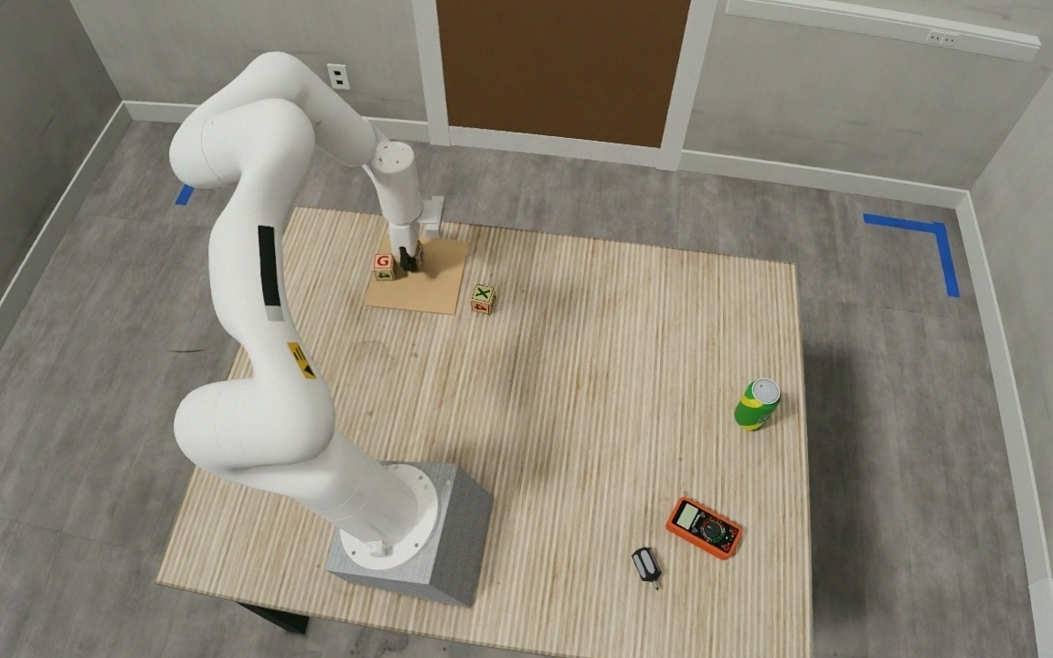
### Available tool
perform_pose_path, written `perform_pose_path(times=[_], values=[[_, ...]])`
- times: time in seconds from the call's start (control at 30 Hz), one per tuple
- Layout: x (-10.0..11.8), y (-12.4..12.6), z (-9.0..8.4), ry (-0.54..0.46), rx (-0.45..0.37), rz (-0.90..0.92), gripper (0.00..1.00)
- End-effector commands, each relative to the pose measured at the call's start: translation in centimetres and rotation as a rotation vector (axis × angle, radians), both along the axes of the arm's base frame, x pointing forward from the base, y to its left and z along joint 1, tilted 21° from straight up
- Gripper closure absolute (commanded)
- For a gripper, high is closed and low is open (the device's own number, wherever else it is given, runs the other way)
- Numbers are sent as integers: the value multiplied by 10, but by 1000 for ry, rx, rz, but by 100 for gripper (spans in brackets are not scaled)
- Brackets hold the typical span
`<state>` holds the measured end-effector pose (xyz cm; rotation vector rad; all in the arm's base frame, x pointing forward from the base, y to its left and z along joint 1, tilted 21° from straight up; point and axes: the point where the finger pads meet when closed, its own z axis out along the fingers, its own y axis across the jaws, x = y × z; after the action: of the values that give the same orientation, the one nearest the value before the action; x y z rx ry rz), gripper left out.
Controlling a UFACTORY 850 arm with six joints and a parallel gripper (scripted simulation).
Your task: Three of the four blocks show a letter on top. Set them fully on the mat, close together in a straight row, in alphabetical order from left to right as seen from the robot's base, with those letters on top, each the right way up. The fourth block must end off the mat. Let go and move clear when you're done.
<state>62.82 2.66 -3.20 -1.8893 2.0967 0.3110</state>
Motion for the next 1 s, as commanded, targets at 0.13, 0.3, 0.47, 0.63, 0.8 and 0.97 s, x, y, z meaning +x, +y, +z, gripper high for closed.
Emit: perform_pose_path(times=[0.13, 0.3, 0.47, 0.63, 0.8, 0.97], values=[[-1, -9, 25, -2, 0, 0, 56], [-4, -23, 60, -2, 0, 0, 56], [-6, -32, 83, -2, 0, 0, 56], [-7, -35, 92, -2, 0, 0, 56], [-7, -36, 93, -2, 0, 0, 56], [-9, -36, 92, -5, -1, 6, 56]])
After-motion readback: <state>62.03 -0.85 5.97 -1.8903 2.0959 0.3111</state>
